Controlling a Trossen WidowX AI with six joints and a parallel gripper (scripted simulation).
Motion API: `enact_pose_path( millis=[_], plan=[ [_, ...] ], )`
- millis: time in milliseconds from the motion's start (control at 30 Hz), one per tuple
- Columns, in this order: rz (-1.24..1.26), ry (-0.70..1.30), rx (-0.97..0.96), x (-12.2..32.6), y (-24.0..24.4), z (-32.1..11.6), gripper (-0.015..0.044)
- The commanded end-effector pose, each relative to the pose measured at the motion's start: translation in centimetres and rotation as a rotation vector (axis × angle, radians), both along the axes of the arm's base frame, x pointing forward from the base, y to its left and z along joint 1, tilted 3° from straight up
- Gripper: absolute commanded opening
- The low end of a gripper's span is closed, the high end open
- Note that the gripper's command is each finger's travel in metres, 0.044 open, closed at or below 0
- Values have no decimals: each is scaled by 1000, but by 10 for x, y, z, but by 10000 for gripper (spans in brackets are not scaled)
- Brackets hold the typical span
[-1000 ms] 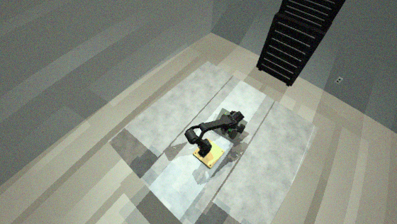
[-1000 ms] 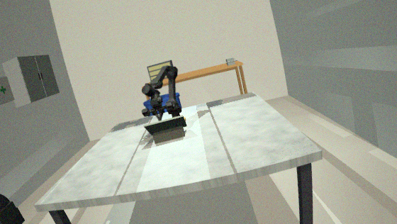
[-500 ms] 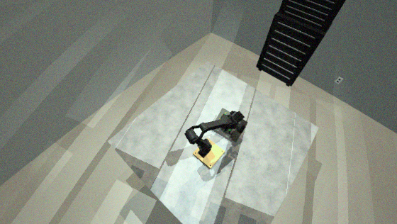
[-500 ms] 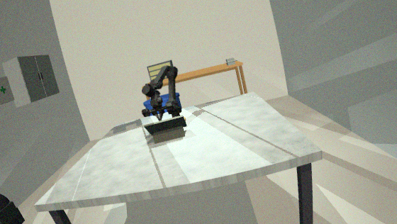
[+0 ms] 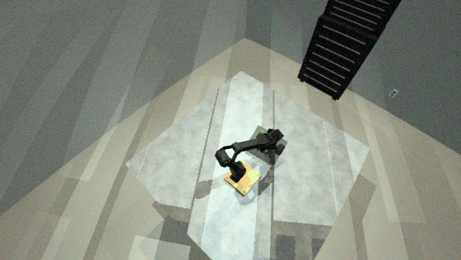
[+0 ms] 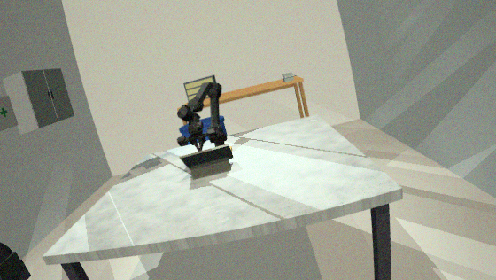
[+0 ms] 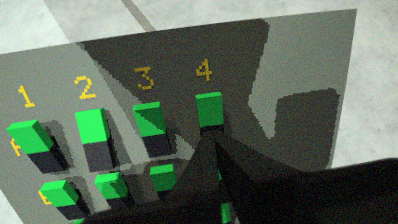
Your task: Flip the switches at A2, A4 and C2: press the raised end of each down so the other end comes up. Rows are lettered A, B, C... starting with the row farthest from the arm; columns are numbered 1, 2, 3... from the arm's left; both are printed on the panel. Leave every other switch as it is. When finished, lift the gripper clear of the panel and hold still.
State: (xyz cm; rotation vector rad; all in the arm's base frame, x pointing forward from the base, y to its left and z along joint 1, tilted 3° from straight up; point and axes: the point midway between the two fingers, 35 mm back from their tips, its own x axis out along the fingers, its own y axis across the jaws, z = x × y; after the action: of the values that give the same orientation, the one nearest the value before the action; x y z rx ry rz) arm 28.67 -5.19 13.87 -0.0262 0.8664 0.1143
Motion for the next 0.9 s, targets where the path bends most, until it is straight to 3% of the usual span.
enact_pose_path(
  millis=[0,233,433,733,867],
  plan=[
    [-7,3,-1,0,-1,-1,0],
    [-6,32,-5,-40,-6,50,0],
    [-6,33,-5,-41,-5,49,0],
    [-6,39,1,-105,51,6,0],
    [-6,37,2,-109,54,1,0]
  ],
)
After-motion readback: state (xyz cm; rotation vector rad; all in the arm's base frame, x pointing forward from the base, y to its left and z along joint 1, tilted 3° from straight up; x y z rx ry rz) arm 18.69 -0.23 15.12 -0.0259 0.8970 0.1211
